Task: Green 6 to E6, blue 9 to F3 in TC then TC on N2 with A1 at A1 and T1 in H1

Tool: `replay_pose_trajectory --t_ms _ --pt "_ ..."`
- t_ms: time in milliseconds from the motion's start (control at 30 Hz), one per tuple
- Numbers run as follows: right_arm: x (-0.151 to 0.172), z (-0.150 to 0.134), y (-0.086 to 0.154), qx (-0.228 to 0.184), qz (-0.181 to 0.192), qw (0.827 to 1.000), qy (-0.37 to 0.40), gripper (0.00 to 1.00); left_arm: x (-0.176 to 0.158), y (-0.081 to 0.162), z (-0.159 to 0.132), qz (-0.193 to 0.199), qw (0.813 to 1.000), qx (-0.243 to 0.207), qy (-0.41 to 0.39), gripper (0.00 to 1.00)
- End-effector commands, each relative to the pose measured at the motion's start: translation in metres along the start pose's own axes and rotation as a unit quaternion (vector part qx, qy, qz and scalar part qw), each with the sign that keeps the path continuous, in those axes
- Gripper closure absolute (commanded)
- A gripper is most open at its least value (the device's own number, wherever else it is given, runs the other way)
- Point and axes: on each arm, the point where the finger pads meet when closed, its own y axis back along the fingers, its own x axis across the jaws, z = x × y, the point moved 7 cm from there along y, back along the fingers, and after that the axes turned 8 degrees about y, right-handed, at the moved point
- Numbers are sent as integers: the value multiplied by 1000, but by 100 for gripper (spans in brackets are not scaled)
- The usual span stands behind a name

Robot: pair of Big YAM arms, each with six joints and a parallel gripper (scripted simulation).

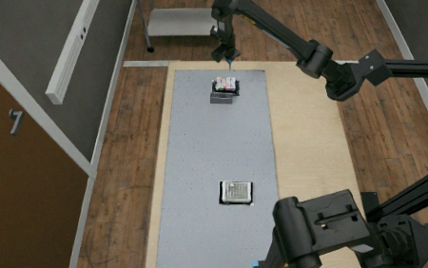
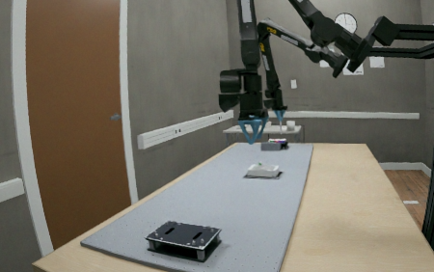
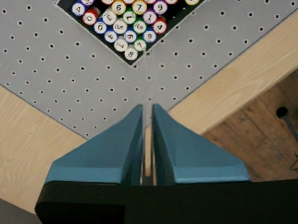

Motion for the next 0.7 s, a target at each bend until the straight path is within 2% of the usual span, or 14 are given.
replay_pose_trajectory --t_ms 0,667 --pt "4 6 -15 -8 7 1000 -2 93 0 0 0 -1 1000 -1 -2 0" --pt "2 6 -14 -8 5 1000 -1 93 0 0 0 -1 1000 -1 -2 0"
